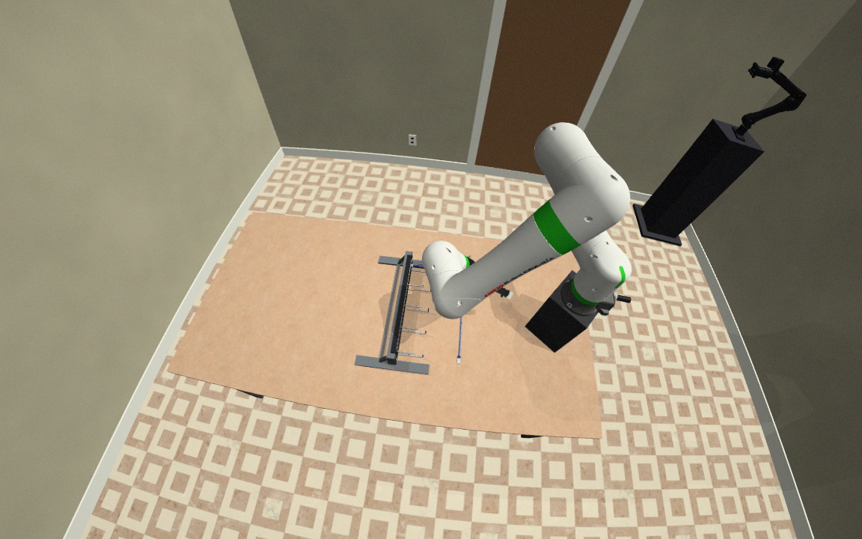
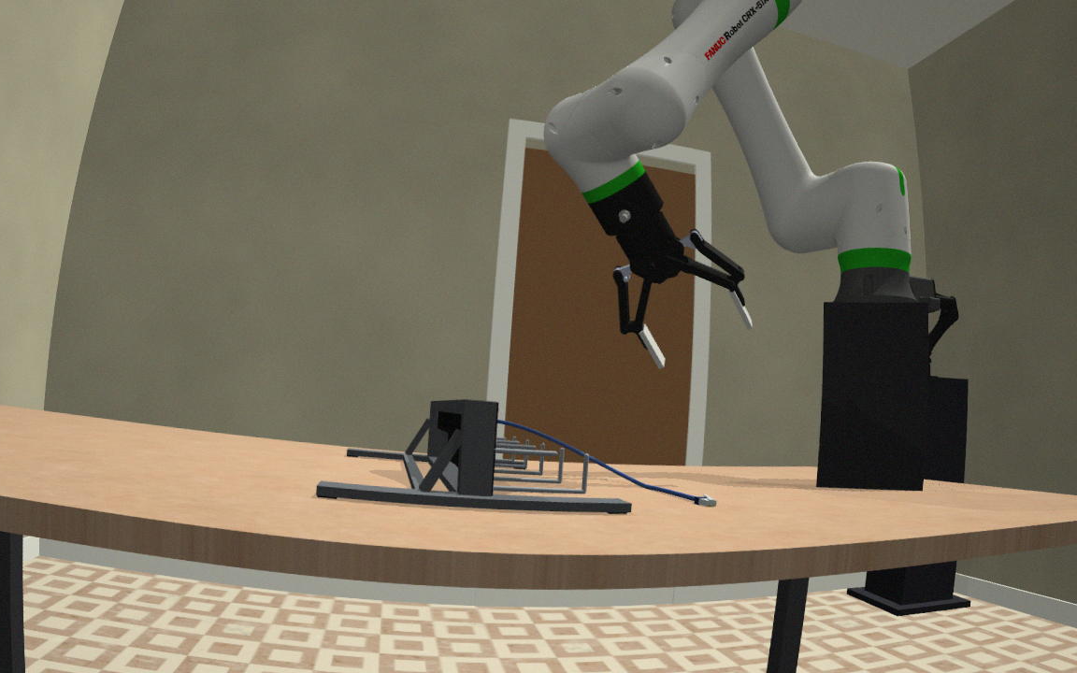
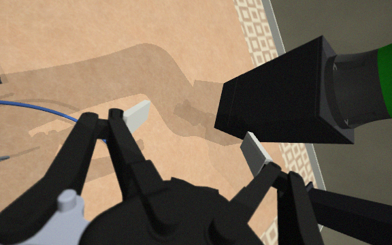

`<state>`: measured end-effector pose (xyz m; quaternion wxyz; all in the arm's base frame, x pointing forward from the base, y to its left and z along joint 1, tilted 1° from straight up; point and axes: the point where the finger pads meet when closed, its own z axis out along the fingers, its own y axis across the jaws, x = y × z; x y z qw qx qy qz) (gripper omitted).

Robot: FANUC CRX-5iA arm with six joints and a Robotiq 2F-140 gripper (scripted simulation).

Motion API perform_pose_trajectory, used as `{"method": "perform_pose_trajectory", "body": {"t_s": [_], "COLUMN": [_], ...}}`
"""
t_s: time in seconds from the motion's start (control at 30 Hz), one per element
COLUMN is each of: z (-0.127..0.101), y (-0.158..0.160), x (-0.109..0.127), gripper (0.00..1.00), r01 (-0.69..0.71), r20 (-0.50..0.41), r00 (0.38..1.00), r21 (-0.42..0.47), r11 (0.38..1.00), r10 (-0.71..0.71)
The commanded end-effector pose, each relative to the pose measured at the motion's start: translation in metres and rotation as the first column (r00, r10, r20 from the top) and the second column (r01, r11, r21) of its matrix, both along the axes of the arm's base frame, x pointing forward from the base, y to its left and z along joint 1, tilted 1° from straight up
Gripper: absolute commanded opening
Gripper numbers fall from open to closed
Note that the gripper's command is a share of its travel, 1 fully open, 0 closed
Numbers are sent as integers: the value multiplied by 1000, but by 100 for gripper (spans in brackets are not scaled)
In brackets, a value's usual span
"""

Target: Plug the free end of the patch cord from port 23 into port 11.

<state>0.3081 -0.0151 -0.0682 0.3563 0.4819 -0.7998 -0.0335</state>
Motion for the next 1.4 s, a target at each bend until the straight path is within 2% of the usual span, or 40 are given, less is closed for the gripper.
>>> {"method": "perform_pose_trajectory", "body": {"t_s": [0.0,0.23,0.3,0.37,0.5,0.57,0.7,0.8,1.0,1.03,1.37], "z": [-17,-45,-45,-58,-72,-74,-90,-95,-96,-96,-96], "y": [38,103,103,135,168,174,212,225,228,228,228], "x": [13,34,34,44,55,57,69,73,74,74,74], "gripper": [100,100,100,100,100,100,100,100,100,0,0], "r01": [-98,-278,-278,-368,-461,-478,-579,-611,-620,-620,-620], "r20": [101,277,277,365,456,473,573,604,613,613,613], "r00": [991,936,936,891,834,822,743,714,707,707,707], "r21": [79,192,192,234,266,271,291,294,295,295,295], "r11": [992,941,941,900,847,835,761,734,727,727,727], "r10": [90,220,220,270,310,317,346,352,354,354,354]}}
